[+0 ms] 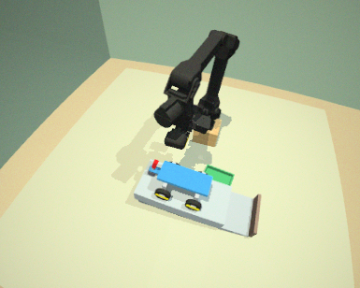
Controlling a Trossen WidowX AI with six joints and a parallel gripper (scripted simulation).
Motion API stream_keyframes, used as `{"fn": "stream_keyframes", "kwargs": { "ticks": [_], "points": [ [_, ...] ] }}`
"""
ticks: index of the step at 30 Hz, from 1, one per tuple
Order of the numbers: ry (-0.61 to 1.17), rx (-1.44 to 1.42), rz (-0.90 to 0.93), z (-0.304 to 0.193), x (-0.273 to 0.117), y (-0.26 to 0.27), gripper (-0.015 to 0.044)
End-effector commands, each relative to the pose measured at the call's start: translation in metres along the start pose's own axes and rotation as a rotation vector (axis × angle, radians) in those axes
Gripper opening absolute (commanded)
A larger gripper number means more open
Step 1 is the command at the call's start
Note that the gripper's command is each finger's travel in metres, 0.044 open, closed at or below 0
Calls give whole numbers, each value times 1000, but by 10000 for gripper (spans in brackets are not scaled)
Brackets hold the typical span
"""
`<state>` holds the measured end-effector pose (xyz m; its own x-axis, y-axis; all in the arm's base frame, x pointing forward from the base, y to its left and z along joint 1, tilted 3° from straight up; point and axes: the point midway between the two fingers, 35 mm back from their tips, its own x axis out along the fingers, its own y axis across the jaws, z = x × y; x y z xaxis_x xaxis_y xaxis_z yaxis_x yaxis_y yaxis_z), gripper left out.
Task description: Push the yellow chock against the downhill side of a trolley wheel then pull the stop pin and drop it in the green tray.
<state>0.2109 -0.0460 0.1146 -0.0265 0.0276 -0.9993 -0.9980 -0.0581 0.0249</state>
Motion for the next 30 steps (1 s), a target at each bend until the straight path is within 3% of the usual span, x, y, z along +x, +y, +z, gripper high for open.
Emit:
{"fn": "stream_keyframes", "kwargs": {
  "ticks": [1,30],
  "points": [
    [-4,1,-5,16,1,-4,0],
    [-14,0,-7,114,6,-24,0]
  ]
}}
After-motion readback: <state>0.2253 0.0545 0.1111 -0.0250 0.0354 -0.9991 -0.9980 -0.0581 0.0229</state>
